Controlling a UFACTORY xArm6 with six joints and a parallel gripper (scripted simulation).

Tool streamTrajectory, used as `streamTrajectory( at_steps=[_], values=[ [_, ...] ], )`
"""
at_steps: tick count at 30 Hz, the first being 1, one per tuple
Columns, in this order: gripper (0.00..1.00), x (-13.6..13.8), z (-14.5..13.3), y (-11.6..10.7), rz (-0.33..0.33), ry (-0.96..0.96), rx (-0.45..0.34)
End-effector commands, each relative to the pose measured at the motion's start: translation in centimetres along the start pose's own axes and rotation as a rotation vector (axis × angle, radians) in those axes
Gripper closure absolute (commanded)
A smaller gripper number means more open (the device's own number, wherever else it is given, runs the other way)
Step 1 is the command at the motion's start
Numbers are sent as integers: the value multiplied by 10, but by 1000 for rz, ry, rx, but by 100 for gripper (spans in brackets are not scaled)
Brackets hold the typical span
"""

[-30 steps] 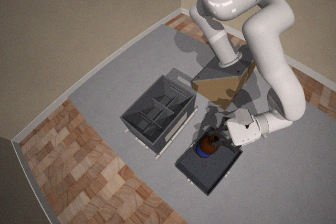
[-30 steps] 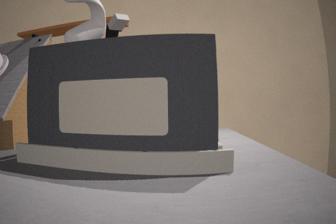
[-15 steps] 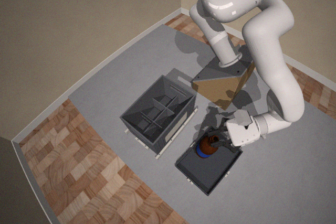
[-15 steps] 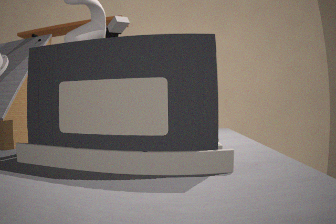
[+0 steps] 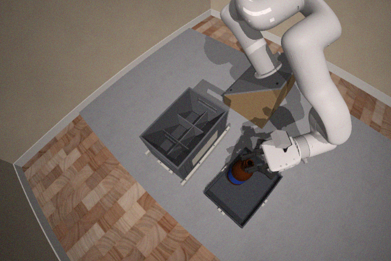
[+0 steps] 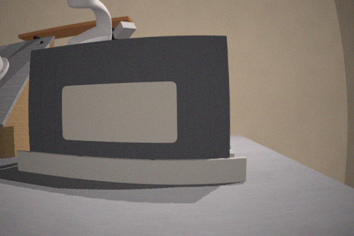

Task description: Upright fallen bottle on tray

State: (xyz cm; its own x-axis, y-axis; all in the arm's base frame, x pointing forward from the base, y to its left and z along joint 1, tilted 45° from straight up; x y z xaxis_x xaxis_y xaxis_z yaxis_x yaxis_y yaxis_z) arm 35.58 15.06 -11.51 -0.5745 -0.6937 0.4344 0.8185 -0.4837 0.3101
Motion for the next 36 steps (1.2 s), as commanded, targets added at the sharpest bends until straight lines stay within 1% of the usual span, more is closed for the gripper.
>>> streamTrajectory(
  at_steps=[1, 24, 36],
  values=[
    [100, 0, -4, 1, 0, 4, 0],
    [100, 3, -28, 5, 0, 4, 0],
    [100, 5, -35, 6, 0, 4, 0]
  ],
)
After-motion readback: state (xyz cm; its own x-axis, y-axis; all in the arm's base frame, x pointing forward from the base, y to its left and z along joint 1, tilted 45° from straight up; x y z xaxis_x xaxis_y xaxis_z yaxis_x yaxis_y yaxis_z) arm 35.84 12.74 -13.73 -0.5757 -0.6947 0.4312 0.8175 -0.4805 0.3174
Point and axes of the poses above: the point where the finger pads meet when closed, its own y axis out along the fingers, its own x axis across the jaws, z = x × y, the point moved 2 cm from there along -y, back along the fingers, and after that the axes turned 9 degrees about y, right-handed, at the moved point
